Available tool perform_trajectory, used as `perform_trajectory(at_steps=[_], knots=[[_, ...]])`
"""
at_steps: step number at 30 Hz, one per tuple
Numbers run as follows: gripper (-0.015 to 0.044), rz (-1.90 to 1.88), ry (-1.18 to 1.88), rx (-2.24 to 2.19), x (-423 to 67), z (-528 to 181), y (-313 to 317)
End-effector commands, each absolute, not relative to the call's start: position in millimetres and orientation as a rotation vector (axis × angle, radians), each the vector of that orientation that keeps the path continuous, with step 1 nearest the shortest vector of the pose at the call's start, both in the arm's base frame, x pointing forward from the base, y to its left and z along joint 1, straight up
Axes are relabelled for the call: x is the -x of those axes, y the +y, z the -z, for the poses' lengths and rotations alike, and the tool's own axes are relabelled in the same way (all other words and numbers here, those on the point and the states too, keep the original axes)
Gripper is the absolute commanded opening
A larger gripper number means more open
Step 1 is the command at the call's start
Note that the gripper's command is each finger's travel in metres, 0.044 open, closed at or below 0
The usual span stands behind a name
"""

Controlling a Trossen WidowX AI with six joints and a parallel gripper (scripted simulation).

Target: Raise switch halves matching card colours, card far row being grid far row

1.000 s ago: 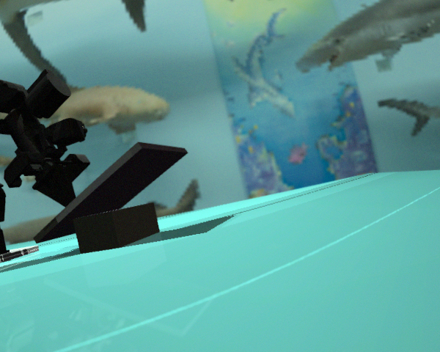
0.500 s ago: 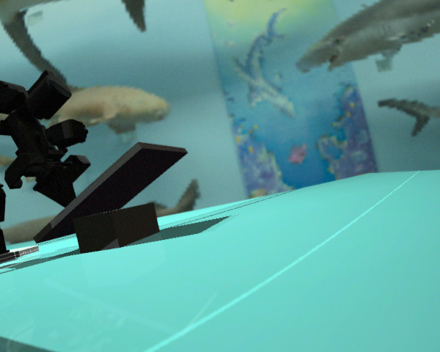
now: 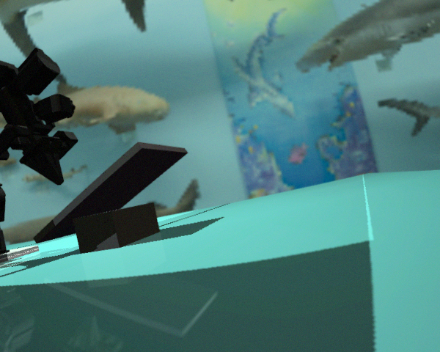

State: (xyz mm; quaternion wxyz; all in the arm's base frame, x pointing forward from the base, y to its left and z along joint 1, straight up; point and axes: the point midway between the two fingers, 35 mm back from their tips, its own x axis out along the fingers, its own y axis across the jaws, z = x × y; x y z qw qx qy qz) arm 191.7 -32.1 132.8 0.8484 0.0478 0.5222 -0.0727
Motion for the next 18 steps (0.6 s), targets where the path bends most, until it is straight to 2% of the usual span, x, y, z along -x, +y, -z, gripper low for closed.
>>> perform_trajectory(at_steps=[1, 4, 10, 18], knots=[[0.0, 0.147, 1.114, -0.099, -184, -142, -30], [0.0, 0.143, 1.115, -0.096, -191, -146, -28], [0.0, 0.144, 1.11, -0.1, -247, -178, -5], [0.0, 0.145, 1.11, -0.102, -249, -179, -4]])
